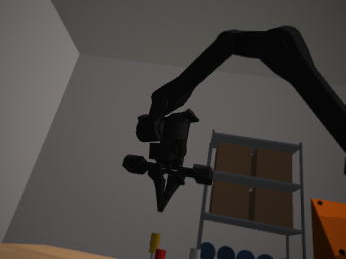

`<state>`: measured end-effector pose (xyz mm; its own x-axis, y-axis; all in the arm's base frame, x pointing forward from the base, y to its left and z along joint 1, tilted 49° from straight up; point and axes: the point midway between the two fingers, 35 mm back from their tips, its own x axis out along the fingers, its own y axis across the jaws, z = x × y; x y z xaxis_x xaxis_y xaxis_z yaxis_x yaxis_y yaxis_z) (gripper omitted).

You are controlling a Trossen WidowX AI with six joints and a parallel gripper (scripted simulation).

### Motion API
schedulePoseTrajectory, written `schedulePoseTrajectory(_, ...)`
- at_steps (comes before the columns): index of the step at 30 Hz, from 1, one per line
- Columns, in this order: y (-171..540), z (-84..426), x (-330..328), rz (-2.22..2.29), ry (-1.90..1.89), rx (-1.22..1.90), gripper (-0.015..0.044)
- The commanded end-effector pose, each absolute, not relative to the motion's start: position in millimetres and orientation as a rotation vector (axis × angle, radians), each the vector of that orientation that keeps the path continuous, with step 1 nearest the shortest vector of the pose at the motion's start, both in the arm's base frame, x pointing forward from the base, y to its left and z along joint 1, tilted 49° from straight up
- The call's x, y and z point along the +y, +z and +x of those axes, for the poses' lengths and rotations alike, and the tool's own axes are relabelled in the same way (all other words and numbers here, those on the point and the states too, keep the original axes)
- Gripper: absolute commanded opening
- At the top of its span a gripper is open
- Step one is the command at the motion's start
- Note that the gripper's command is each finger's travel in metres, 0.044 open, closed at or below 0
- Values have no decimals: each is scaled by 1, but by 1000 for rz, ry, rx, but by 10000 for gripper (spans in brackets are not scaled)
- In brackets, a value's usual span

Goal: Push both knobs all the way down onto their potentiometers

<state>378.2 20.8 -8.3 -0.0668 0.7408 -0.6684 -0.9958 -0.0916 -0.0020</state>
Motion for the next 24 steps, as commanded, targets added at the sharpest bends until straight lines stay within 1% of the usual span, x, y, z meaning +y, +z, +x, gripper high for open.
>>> schedulePoseTrajectory(1, -10, 379, 18, -710, 1635, 443, 0)
schedulePoseTrajectory(11, -10, 380, 13, -940, 1732, 173, 0)
schedulePoseTrajectory(24, -23, 378, 28, -944, 1733, 168, 0)
